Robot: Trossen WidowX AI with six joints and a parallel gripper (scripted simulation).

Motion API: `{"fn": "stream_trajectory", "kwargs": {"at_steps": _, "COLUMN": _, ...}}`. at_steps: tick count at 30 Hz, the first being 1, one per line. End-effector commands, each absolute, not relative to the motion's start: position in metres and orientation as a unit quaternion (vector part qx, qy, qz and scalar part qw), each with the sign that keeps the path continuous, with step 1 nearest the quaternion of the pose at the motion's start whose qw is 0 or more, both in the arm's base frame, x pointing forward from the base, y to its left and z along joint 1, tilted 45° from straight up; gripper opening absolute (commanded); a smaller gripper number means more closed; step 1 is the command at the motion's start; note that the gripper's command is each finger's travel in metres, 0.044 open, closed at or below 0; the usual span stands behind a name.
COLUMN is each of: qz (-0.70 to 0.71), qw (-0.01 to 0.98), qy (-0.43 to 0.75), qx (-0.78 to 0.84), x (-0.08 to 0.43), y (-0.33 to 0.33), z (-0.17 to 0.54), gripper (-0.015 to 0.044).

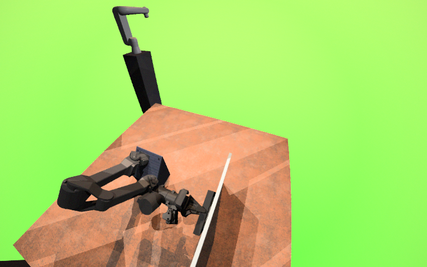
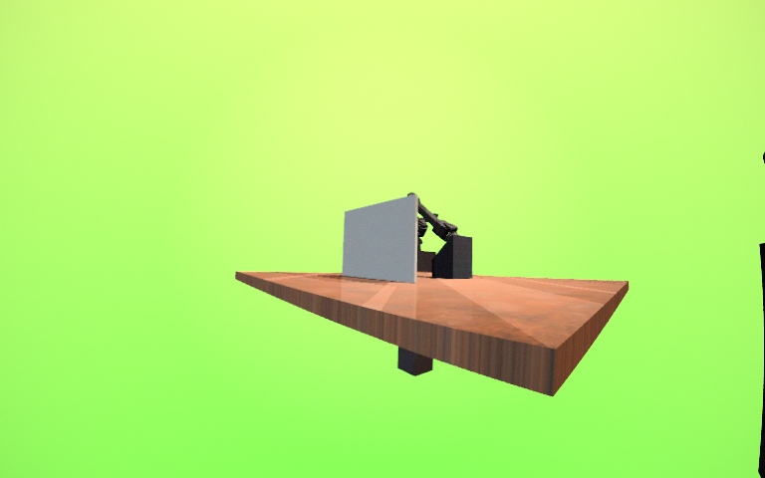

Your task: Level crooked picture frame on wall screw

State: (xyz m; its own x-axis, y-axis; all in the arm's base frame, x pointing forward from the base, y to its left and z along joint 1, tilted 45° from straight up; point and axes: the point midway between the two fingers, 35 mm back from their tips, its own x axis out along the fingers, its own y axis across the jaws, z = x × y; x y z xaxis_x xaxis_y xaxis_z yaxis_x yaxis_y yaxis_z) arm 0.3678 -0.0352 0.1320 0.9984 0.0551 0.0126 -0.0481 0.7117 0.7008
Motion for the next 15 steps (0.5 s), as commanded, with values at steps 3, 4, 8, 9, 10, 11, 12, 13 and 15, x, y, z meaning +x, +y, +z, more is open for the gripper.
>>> {"fn": "stream_trajectory", "kwargs": {"at_steps": 3, "qz": 0.028, "qw": 0.922, "qy": 0.005, "qx": 0.386, "x": 0.366, "y": -0.036, "z": 0.132, "gripper": 0.0260}}
{"fn": "stream_trajectory", "kwargs": {"at_steps": 4, "qz": 0.028, "qw": 0.914, "qy": 0.006, "qx": 0.405, "x": 0.360, "y": -0.037, "z": 0.132, "gripper": 0.0260}}
{"fn": "stream_trajectory", "kwargs": {"at_steps": 8, "qz": 0.026, "qw": 0.840, "qy": 0.012, "qx": 0.542, "x": 0.315, "y": -0.041, "z": 0.129, "gripper": 0.0260}}
{"fn": "stream_trajectory", "kwargs": {"at_steps": 9, "qz": 0.026, "qw": 0.829, "qy": 0.013, "qx": 0.559, "x": 0.309, "y": -0.041, "z": 0.128, "gripper": 0.0260}}
{"fn": "stream_trajectory", "kwargs": {"at_steps": 10, "qz": 0.026, "qw": 0.825, "qy": 0.013, "qx": 0.564, "x": 0.307, "y": -0.041, "z": 0.128, "gripper": 0.0260}}
{"fn": "stream_trajectory", "kwargs": {"at_steps": 11, "qz": 0.026, "qw": 0.825, "qy": 0.013, "qx": 0.564, "x": 0.307, "y": -0.041, "z": 0.128, "gripper": 0.0260}}
{"fn": "stream_trajectory", "kwargs": {"at_steps": 12, "qz": 0.026, "qw": 0.825, "qy": 0.013, "qx": 0.564, "x": 0.307, "y": -0.041, "z": 0.128, "gripper": 0.0260}}
{"fn": "stream_trajectory", "kwargs": {"at_steps": 13, "qz": 0.023, "qw": 0.841, "qy": 0.014, "qx": 0.540, "x": 0.315, "y": -0.041, "z": 0.128, "gripper": 0.0260}}
{"fn": "stream_trajectory", "kwargs": {"at_steps": 15, "qz": 0.023, "qw": 0.840, "qy": 0.014, "qx": 0.542, "x": 0.316, "y": -0.036, "z": 0.134, "gripper": 0.0260}}
